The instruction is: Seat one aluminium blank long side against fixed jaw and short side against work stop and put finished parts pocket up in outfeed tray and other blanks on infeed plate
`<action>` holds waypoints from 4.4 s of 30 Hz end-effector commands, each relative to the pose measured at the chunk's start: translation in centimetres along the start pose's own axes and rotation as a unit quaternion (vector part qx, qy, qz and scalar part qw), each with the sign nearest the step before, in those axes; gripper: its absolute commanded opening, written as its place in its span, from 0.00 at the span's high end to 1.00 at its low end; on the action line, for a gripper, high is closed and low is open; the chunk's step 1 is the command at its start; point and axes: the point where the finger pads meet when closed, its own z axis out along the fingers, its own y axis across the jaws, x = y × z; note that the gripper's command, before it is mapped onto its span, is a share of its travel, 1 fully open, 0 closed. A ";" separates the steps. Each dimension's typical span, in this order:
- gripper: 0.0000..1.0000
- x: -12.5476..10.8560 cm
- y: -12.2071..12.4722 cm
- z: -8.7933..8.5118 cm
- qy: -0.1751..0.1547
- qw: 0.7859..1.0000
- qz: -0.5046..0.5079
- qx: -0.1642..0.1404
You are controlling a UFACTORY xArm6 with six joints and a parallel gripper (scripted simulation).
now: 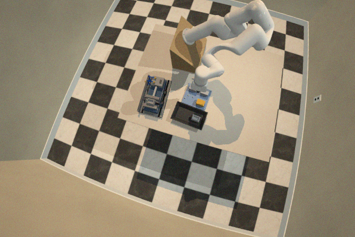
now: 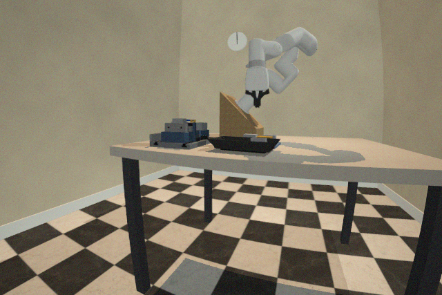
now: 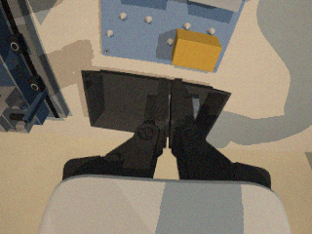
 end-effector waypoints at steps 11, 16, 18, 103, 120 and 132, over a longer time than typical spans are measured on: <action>1.00 -0.1 0.0 -1.4 -0.001 1.000 0.000 0.000; 1.00 -3.8 0.0 -1.7 -0.001 1.000 -0.001 -0.001; 1.00 -5.1 -0.1 -1.8 -0.001 1.000 -0.001 -0.001; 1.00 -16.5 -2.2 5.1 -0.001 1.000 0.000 0.000; 1.00 -16.5 -2.2 5.1 -0.001 1.000 0.000 0.000; 1.00 -16.5 -2.2 5.1 -0.001 1.000 0.000 0.000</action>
